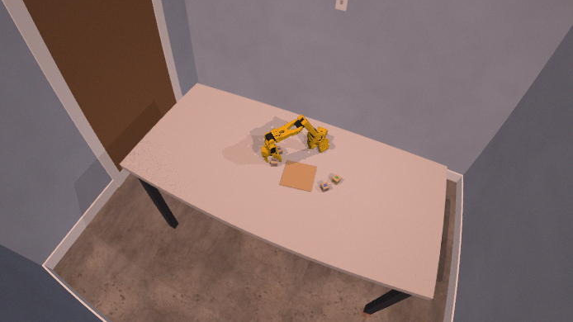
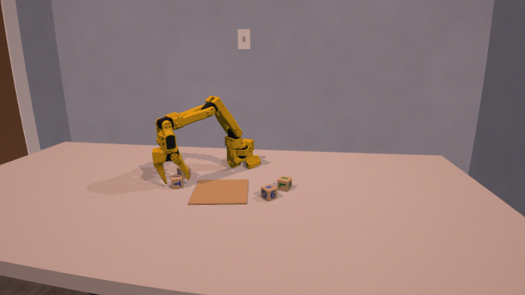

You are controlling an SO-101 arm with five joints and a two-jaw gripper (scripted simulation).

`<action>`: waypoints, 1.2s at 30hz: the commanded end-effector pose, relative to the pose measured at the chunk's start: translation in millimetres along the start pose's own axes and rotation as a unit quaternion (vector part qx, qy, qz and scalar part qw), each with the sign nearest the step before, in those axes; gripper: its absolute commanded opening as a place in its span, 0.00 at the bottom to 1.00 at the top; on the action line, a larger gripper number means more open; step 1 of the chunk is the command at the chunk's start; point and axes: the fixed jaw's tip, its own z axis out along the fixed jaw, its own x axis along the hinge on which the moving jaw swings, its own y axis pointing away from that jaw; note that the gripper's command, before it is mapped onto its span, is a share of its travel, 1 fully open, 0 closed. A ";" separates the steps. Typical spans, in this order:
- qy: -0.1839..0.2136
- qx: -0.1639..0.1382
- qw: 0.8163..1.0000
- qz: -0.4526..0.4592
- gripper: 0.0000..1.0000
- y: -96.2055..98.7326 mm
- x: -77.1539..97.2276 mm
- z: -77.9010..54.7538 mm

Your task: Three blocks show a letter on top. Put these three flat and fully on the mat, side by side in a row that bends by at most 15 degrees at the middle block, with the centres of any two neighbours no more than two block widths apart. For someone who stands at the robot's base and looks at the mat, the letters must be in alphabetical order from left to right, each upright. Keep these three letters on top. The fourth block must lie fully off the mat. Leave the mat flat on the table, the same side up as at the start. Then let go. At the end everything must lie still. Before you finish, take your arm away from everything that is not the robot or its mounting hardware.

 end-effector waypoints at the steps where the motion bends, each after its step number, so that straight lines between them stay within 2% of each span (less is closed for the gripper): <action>1: 0.020 -0.040 0.999 -0.004 0.35 8.2 5.4 -15.6; 24: 0.020 -0.039 0.999 -0.004 0.31 6.0 5.5 -15.3; 36: 0.020 -0.039 0.999 -0.004 0.22 1.0 5.7 -15.0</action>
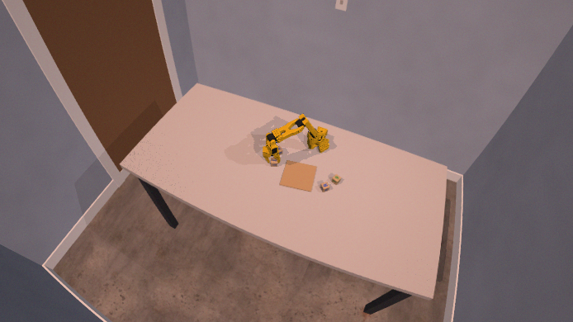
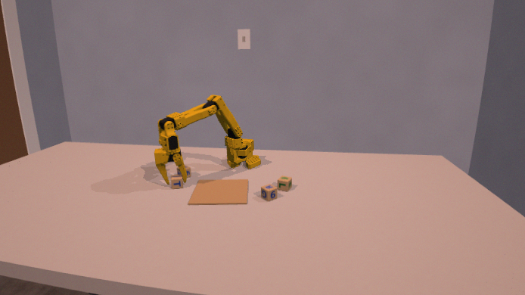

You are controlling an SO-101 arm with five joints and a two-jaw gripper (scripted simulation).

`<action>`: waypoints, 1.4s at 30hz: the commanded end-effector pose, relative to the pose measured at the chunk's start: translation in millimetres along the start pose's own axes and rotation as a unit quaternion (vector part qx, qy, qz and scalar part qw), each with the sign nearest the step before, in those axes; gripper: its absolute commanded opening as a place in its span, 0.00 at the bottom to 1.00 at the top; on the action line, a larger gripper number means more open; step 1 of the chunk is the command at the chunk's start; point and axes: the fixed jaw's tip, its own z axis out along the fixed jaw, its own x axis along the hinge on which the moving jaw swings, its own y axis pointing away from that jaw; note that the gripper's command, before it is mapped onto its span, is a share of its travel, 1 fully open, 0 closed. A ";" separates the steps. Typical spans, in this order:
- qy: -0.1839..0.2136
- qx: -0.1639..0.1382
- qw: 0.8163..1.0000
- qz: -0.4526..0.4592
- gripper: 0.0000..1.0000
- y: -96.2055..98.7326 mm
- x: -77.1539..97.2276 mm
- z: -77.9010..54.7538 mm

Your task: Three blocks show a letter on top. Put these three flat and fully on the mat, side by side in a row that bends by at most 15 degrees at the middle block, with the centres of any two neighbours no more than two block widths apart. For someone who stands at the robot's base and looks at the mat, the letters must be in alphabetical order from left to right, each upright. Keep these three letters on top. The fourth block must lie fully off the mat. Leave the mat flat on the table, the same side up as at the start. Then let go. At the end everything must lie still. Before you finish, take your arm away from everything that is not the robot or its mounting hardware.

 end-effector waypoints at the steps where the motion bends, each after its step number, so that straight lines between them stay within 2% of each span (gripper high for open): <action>1: 0.020 -0.040 0.999 0.000 0.21 6.1 5.3 -17.3; 24: 0.021 -0.040 0.999 0.000 0.16 3.0 5.3 -17.0; 34: 0.021 -0.040 0.999 0.000 0.01 3.0 5.3 -17.0; 42: 0.021 -0.040 0.999 0.000 0.00 3.0 5.3 -17.4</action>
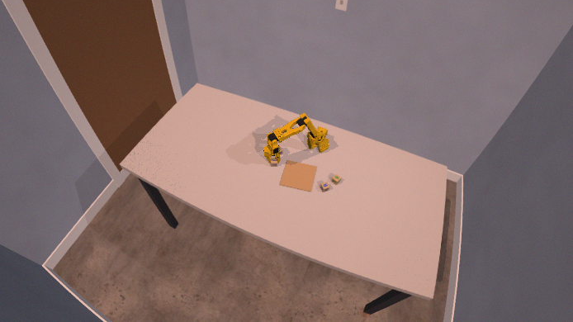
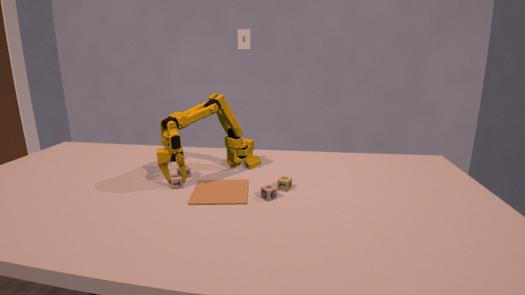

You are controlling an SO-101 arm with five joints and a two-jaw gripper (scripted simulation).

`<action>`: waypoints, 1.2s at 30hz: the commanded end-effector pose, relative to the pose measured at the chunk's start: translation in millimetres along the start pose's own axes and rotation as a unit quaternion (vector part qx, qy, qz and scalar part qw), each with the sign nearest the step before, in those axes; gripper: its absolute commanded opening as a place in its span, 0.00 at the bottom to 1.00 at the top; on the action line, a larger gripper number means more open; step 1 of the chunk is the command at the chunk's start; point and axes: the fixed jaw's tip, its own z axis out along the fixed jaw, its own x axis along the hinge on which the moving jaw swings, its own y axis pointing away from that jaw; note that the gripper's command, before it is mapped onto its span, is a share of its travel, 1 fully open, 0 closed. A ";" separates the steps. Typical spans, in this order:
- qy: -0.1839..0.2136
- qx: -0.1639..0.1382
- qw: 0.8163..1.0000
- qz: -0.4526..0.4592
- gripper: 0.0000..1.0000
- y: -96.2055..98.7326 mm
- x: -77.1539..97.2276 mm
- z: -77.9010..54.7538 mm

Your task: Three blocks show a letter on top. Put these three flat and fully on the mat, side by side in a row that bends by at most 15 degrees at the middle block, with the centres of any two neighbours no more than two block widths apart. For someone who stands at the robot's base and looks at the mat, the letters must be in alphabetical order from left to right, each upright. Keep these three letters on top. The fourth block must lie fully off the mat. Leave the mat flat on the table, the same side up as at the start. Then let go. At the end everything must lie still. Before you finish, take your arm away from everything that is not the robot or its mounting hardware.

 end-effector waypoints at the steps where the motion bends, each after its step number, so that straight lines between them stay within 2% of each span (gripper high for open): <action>1: 0.020 -0.039 0.999 0.000 0.00 8.9 5.8 -17.8; 6: 0.021 -0.040 0.999 0.000 0.00 9.1 5.9 -25.1; 12: 0.022 -0.042 0.999 0.000 0.00 8.6 5.5 -42.1; 14: 0.022 -0.042 0.999 0.000 0.00 8.6 5.5 -42.1; 23: 0.023 -0.045 0.999 0.000 0.00 5.4 3.7 -64.3; 36: 0.025 -0.048 0.999 0.001 0.00 5.3 3.7 -67.2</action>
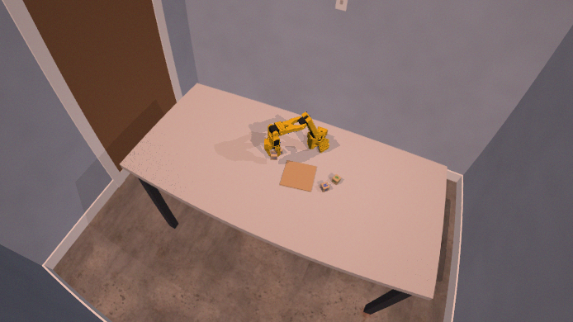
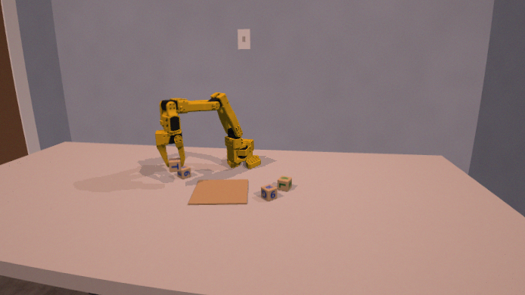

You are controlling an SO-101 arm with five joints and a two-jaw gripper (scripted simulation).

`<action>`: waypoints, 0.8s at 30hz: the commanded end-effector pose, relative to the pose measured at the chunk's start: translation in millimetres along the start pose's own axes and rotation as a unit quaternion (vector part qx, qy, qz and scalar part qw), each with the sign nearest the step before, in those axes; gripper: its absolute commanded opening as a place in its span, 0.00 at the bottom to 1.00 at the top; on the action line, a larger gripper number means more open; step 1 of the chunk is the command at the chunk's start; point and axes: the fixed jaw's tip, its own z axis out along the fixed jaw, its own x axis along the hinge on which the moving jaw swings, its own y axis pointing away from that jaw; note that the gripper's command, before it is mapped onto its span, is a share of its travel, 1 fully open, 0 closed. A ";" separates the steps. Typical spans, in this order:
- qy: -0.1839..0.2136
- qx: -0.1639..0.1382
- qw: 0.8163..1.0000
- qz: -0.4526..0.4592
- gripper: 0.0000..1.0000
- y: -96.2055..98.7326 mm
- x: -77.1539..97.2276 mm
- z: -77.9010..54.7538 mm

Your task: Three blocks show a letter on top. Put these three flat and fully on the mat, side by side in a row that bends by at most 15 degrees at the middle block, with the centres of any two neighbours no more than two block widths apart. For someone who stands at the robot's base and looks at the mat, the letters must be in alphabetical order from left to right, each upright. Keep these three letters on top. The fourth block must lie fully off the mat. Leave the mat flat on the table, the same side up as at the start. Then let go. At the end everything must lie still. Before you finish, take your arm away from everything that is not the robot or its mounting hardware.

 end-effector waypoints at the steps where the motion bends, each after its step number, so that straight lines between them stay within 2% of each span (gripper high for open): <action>1: 0.020 -0.038 0.999 0.001 0.00 5.5 3.9 -18.1; 13: 0.021 -0.036 0.999 0.020 0.00 2.7 6.4 -18.1; 24: 0.024 -0.033 0.996 0.082 0.00 -5.4 15.1 -18.0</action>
